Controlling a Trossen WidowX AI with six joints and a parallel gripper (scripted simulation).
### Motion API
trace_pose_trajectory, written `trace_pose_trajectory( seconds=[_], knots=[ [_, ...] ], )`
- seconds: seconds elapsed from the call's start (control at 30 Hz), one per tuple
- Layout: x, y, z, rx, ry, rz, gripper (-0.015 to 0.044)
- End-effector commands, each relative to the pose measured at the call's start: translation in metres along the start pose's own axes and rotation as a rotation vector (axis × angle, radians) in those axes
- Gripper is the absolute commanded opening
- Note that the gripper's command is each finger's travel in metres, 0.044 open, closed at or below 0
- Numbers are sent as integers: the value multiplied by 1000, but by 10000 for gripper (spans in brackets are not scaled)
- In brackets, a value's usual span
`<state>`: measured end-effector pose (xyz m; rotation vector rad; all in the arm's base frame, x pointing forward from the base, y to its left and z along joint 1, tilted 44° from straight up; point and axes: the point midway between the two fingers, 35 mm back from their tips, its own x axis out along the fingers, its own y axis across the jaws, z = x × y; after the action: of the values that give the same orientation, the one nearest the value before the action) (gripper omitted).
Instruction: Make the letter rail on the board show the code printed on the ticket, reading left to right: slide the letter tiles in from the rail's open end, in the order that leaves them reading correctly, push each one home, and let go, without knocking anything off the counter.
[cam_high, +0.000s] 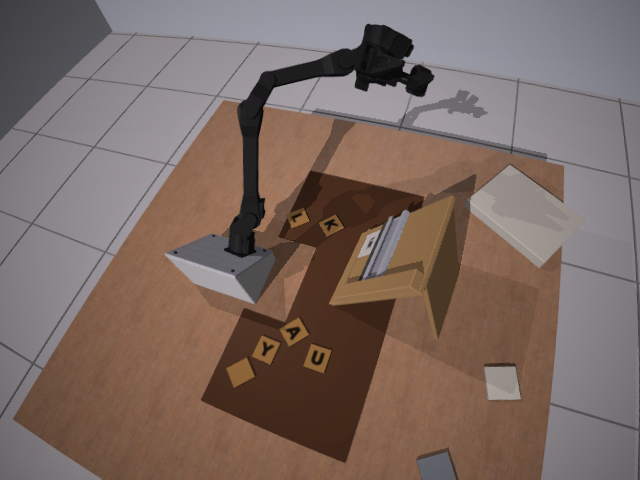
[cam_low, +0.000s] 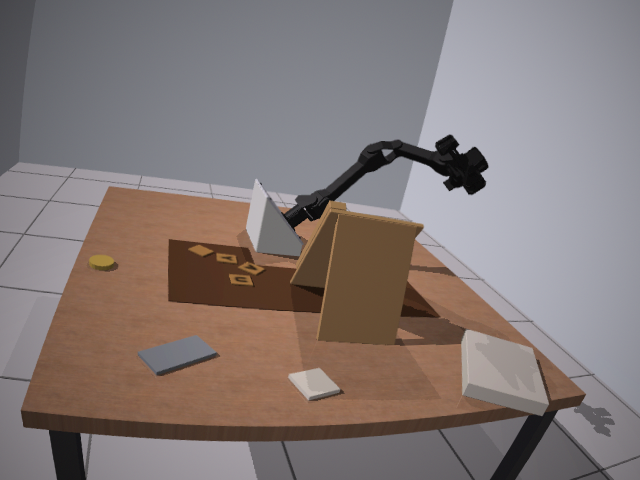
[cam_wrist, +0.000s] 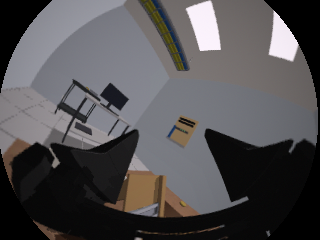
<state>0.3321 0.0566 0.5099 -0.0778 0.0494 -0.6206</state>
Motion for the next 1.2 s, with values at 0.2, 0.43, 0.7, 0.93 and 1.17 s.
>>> trace_pose_trajectory(
  seconds=[0.2, 0.43, 0.7, 0.93, 1.17],
  knots=[
    [-9, 4, -39, 75, 36, 213, 440],
    [-25, 1, -110, 178, 146, 434, 440],
    [-54, -5, -210, 311, 345, 641, 440],
    [-89, -9, -308, 440, 572, 786, 440],
    [-113, -11, -372, 527, 739, 858, 440]
  ],
)
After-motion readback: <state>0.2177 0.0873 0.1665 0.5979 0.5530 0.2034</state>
